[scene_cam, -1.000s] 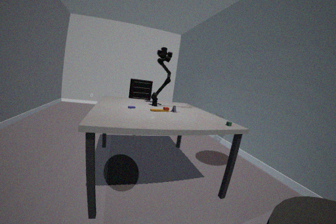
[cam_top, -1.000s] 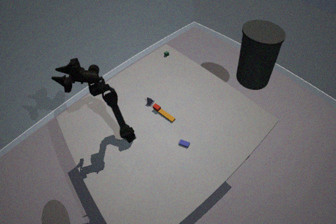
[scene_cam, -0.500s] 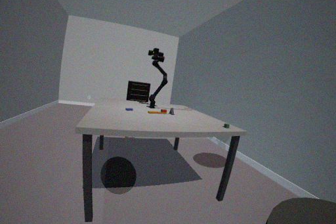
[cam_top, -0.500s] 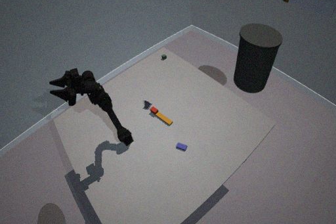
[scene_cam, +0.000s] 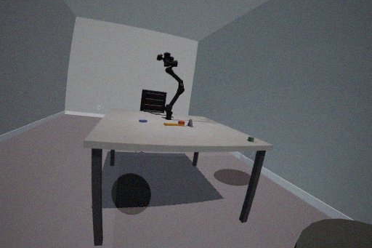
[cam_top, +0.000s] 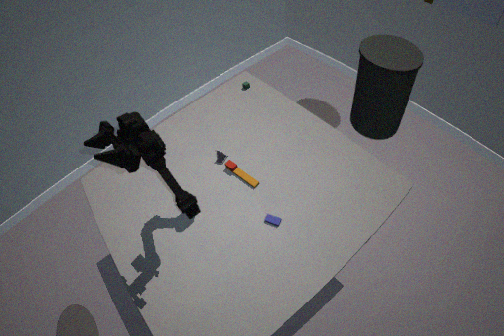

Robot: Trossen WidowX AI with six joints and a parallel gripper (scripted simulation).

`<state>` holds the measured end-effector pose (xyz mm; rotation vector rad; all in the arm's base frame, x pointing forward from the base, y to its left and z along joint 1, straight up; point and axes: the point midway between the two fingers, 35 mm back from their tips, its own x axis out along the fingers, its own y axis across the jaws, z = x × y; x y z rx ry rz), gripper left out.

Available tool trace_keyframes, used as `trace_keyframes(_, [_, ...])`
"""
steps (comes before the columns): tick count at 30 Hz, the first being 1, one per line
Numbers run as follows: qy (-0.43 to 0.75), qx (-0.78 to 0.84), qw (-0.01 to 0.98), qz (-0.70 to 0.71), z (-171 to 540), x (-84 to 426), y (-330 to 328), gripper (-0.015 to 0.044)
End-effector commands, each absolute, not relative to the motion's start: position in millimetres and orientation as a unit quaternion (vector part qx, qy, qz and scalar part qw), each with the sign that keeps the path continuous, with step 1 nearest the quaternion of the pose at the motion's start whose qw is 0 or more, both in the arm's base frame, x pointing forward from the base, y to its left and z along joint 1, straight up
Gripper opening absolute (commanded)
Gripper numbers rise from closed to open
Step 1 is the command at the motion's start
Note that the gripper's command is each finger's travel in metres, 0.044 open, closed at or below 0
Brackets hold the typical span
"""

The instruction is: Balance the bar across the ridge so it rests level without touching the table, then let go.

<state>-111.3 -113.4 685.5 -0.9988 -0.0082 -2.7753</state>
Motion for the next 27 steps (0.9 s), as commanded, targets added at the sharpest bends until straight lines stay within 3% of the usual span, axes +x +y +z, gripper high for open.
trace_keyframes(1, [-0.001, -0.344, 0.153, -0.926, 680.4, -100.1, -146.2, 0.0315])
trace_keyframes(13, [-0.017, -0.328, 0.36, -0.873, 650.5, -40.4, -242.7, 0.0315])
trace_keyframes(27, [-0.022, -0.236, 0.592, -0.77, 584.2, 64.5, -322.7, 0.0315])
